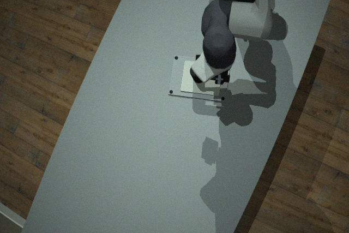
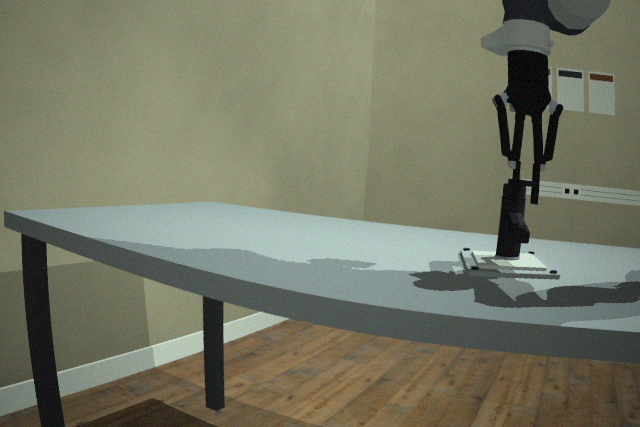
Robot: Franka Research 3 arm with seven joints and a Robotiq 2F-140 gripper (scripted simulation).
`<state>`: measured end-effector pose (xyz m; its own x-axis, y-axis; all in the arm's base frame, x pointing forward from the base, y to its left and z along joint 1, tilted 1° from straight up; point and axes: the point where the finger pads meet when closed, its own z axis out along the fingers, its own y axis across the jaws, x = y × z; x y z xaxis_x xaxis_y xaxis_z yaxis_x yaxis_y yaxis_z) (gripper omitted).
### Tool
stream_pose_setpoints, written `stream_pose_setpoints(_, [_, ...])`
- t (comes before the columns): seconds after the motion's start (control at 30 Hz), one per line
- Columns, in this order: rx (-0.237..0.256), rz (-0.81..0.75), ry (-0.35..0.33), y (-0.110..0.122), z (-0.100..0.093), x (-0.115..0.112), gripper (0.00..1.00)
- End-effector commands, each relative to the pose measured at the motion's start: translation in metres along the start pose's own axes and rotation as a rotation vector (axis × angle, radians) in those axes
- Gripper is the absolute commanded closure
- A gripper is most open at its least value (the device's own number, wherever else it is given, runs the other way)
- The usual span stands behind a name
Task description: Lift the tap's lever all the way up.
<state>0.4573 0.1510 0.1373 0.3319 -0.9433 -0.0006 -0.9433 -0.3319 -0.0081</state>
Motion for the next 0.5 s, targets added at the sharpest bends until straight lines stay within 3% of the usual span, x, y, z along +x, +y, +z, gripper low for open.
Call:
stream_pose_setpoints(0.0, [0.001, 0.001, 0.002, 0.0, -0.005, 0.002, 0.9])
stream_pose_setpoints(0.47, [0.001, 0.001, 0.002, 0.0, -0.03, 0.011, 0.9])
